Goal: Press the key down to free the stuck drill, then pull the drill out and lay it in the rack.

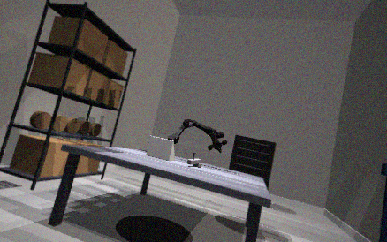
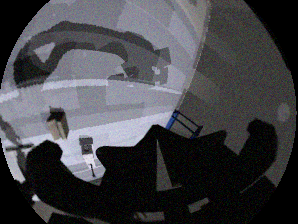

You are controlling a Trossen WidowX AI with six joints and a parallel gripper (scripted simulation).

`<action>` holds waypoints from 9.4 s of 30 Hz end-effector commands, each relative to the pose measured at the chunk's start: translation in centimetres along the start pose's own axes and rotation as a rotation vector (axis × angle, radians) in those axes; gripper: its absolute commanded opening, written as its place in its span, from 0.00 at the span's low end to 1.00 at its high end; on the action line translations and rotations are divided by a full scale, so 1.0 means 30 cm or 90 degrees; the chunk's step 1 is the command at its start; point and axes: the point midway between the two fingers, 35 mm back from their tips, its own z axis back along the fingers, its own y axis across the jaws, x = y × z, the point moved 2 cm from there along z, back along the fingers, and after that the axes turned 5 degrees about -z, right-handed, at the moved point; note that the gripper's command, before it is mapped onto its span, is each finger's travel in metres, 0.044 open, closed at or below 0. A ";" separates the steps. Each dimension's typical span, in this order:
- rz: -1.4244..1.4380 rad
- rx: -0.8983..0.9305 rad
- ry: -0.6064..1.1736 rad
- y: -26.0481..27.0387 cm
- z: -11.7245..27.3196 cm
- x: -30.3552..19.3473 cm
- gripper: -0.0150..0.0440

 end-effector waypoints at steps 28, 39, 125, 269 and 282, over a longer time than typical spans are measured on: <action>-1.226 0.476 0.254 0.653 -0.032 -0.942 0.25; -1.231 0.479 0.252 0.672 -0.061 -0.914 0.25; -1.231 0.480 0.251 0.728 -0.127 -0.863 0.25; -0.285 0.439 -0.145 0.565 -0.217 -0.223 0.25; -0.284 0.446 -0.143 0.580 -0.220 -0.223 0.70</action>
